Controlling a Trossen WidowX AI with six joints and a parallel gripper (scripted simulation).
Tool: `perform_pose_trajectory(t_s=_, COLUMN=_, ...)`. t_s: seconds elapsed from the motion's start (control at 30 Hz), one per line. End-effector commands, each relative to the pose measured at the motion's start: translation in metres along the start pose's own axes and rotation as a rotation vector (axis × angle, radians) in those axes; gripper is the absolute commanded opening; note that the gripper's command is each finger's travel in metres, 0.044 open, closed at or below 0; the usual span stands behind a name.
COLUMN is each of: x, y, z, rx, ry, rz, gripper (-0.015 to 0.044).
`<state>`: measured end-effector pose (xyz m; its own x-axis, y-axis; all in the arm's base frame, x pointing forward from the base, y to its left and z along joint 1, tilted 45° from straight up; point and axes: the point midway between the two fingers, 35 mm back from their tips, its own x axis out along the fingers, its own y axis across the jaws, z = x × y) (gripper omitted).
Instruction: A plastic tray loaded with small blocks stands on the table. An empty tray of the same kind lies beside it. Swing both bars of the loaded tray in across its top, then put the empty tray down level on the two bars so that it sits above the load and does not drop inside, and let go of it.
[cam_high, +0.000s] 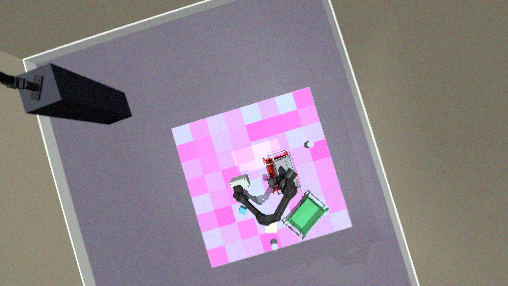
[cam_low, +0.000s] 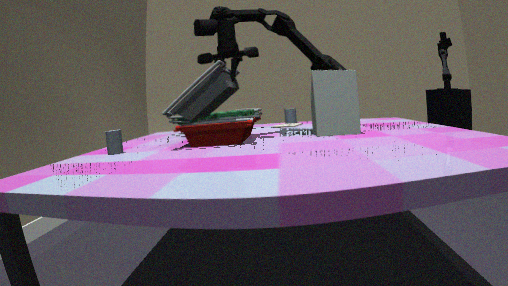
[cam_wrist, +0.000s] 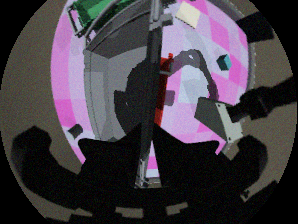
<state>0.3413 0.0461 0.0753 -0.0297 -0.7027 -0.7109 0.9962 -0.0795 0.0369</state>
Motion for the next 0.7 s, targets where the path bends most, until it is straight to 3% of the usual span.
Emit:
perform_pose_trajectory(t_s=0.0, x=-0.003, y=0.002, z=-0.002, rx=0.001, ry=0.0, rz=0.025, gripper=0.0)
perform_pose_trajectory(t_s=0.67, x=0.013, y=-0.007, z=-0.002, rx=0.0, ry=0.0, rz=0.024, gripper=0.0)
